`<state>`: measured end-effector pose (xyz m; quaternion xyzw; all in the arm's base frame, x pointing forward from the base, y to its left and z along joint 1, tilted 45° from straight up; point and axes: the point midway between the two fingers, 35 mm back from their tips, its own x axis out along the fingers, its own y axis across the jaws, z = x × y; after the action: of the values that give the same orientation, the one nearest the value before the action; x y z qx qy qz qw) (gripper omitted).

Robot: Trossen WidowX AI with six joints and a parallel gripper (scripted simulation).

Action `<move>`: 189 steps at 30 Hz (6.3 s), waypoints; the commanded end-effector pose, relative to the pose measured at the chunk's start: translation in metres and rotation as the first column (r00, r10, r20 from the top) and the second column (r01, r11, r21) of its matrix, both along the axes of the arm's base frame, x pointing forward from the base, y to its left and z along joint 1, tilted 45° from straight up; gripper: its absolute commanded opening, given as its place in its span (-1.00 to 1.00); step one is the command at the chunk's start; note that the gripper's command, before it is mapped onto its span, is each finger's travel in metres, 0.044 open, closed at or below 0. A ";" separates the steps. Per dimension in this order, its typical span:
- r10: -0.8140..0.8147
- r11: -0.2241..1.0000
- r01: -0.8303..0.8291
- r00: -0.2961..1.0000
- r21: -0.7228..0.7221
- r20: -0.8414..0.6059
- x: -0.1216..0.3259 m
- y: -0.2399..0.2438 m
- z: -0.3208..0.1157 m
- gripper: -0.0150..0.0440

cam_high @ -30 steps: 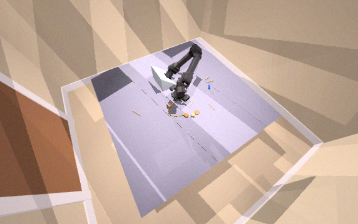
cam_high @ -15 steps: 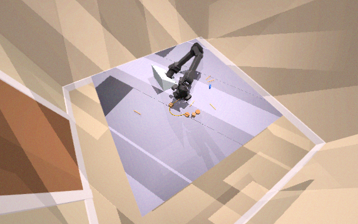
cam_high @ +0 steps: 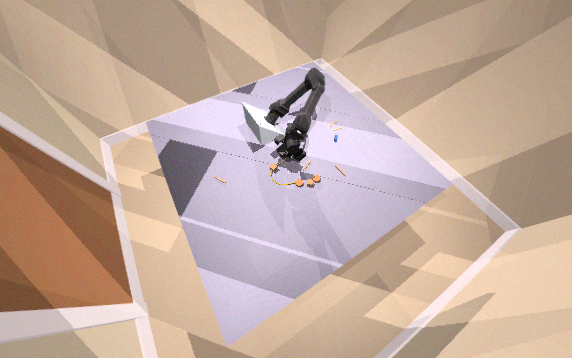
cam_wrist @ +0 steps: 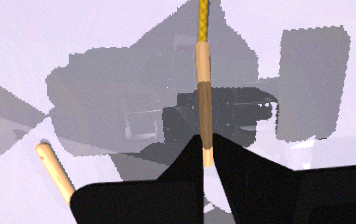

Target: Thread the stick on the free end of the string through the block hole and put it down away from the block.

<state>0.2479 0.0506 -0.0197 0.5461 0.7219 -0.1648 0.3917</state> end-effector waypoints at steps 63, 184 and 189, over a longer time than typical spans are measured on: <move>0.000 1.000 0.000 1.000 0.009 -0.006 -0.002 0.003 0.000 -0.49; -0.027 1.000 0.027 0.999 0.004 0.022 0.018 -0.072 0.073 1.00; -0.027 1.000 0.027 0.999 0.004 0.022 0.018 -0.072 0.073 1.00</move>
<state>0.2653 -0.0209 0.0527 0.5581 0.7109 -0.1627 0.3960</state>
